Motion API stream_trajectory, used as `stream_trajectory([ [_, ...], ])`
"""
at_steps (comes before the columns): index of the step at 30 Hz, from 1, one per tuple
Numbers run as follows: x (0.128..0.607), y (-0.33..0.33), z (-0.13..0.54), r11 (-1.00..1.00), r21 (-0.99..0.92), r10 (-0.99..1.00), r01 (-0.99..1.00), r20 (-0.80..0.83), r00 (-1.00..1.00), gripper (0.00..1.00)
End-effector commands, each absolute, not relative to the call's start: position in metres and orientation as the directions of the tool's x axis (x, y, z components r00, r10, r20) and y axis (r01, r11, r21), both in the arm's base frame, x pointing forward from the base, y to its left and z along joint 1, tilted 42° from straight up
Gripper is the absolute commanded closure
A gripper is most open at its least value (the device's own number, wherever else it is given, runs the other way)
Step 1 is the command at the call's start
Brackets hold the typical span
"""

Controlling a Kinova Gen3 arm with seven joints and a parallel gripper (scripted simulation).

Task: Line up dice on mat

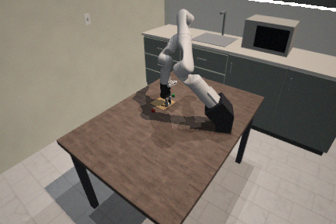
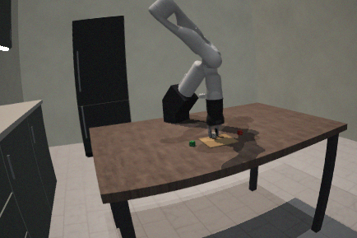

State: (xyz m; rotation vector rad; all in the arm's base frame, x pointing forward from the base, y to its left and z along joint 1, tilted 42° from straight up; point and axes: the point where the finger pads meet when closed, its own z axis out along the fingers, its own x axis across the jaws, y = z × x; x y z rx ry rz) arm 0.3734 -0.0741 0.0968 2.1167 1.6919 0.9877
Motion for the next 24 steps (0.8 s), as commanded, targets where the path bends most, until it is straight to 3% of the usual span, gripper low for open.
stream_trajectory([
  [1, 0.3739, -0.0745, 0.0965, -0.288, 0.584, 0.935, 0.758, 0.342, 0.092, 0.36],
  [4, 0.3739, -0.0745, 0.0965, -0.288, 0.584, 0.935, 0.758, 0.342, 0.092, 0.36],
  [5, 0.3739, -0.0745, 0.0965, -0.288, 0.584, 0.935, 0.758, 0.342, 0.092, 0.3],
  [24, 0.3711, -0.0767, 0.0982, -0.292, 0.584, 0.935, 0.758, 0.342, 0.096, 0.3],
])
